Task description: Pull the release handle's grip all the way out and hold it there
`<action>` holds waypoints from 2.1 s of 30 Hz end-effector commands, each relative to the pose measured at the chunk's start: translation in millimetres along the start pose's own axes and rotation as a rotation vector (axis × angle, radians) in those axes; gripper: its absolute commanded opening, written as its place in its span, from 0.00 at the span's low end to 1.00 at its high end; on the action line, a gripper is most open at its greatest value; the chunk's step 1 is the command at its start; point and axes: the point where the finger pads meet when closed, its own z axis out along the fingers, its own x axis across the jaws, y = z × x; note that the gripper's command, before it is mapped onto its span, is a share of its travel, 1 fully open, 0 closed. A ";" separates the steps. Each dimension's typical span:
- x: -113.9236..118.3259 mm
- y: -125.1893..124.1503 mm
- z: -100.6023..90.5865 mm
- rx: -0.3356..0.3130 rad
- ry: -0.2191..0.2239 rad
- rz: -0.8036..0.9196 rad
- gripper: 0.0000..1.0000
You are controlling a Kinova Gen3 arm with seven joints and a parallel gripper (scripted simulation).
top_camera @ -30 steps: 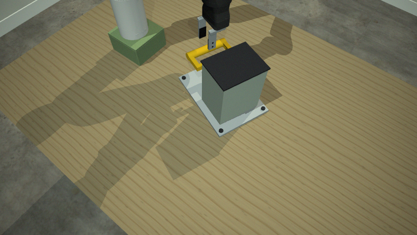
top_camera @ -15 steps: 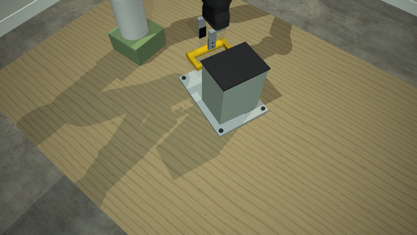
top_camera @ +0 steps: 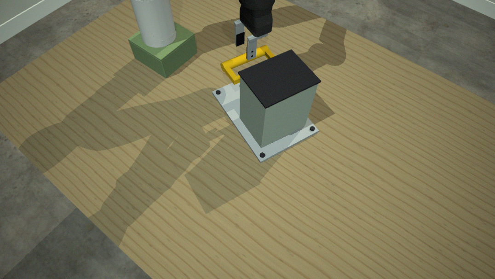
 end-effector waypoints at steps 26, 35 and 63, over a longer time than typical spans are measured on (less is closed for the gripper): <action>-3.4 -0.9 0.8 0.002 -0.005 -0.011 0.91; -3.4 -0.9 0.8 0.002 -0.005 -0.011 0.91; -4.0 -0.3 13.3 -0.003 -0.009 -0.009 0.91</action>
